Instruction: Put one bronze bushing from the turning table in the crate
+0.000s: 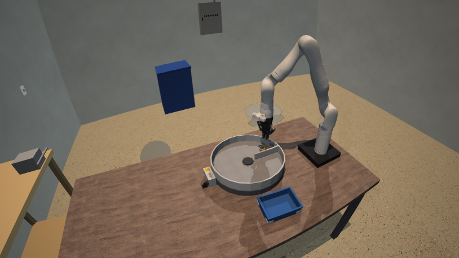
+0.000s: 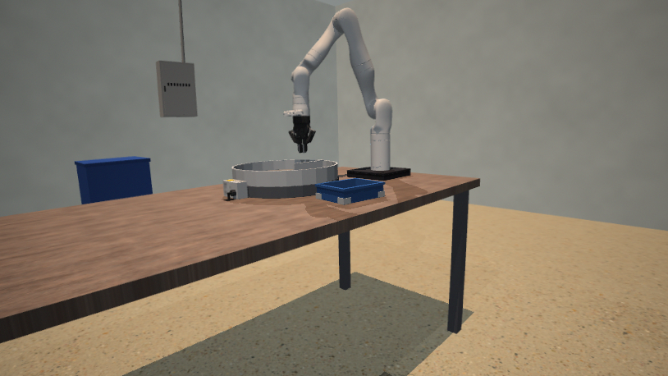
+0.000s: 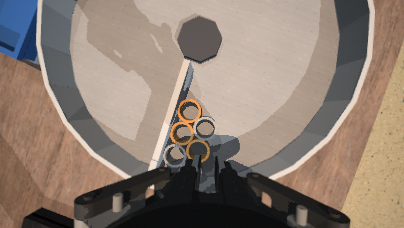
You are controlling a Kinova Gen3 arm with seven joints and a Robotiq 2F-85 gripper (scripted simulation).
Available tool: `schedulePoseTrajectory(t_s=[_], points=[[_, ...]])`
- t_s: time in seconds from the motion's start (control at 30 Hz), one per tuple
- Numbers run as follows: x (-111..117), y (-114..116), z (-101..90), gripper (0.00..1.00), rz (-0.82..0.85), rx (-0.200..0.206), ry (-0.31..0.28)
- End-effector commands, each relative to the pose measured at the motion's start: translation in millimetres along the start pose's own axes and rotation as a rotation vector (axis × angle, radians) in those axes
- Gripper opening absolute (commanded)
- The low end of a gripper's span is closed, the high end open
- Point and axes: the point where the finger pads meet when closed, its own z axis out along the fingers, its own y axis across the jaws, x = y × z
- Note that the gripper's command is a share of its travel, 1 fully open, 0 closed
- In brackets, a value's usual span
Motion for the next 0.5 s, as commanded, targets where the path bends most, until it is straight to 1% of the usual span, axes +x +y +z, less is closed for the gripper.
schedulePoseTrajectory(t_s=[0.0,0.47], points=[[-0.1,-2.1,1.4,0.16,0.011,-0.001,-0.006],[-0.2,-2.1,1.4,0.14,0.011,-0.001,-0.005]])
